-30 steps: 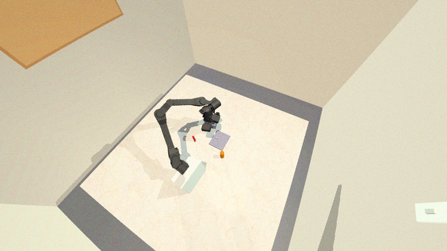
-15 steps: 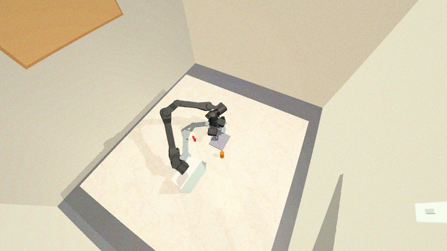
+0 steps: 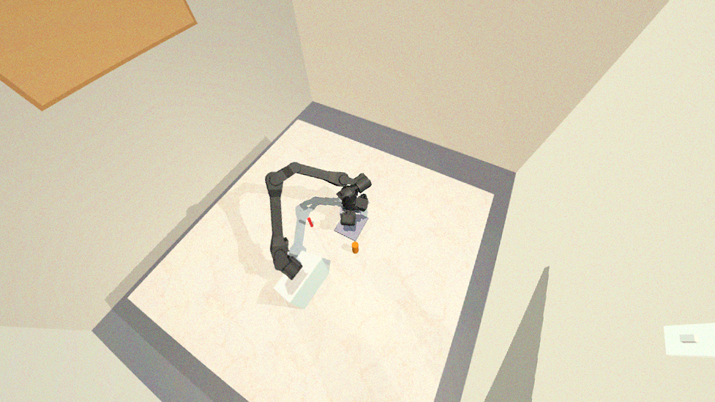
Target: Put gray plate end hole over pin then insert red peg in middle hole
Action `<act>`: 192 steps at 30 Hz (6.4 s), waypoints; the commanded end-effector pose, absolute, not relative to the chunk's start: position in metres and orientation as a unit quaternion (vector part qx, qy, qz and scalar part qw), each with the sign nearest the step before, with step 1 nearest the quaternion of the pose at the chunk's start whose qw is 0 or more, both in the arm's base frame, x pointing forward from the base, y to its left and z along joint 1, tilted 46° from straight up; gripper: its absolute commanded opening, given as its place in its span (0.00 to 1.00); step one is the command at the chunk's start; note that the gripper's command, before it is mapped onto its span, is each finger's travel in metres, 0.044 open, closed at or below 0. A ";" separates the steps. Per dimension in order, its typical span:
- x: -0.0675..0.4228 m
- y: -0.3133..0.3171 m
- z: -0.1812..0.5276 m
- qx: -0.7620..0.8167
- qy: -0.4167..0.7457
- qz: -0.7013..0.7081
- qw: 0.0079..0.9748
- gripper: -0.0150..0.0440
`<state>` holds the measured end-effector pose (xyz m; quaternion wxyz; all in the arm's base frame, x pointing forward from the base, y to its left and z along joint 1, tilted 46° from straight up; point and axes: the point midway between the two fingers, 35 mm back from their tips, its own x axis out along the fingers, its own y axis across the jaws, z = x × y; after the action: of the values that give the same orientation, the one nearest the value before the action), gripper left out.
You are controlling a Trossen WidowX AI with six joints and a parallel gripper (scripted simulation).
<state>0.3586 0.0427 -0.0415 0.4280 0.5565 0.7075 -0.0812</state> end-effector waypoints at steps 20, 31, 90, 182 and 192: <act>0.353 0.042 -0.054 0.553 0.712 -0.082 0.425 0.25; 0.353 0.042 -0.054 0.553 0.712 -0.082 0.425 0.25; 0.354 0.068 -0.080 0.552 0.709 -0.079 0.432 0.65; 0.223 0.147 0.055 0.539 0.716 -0.060 0.440 1.00; 0.221 0.159 0.045 0.540 0.716 -0.059 0.438 1.00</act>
<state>0.2256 0.1555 0.0533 0.4436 0.5418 0.7121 -0.0509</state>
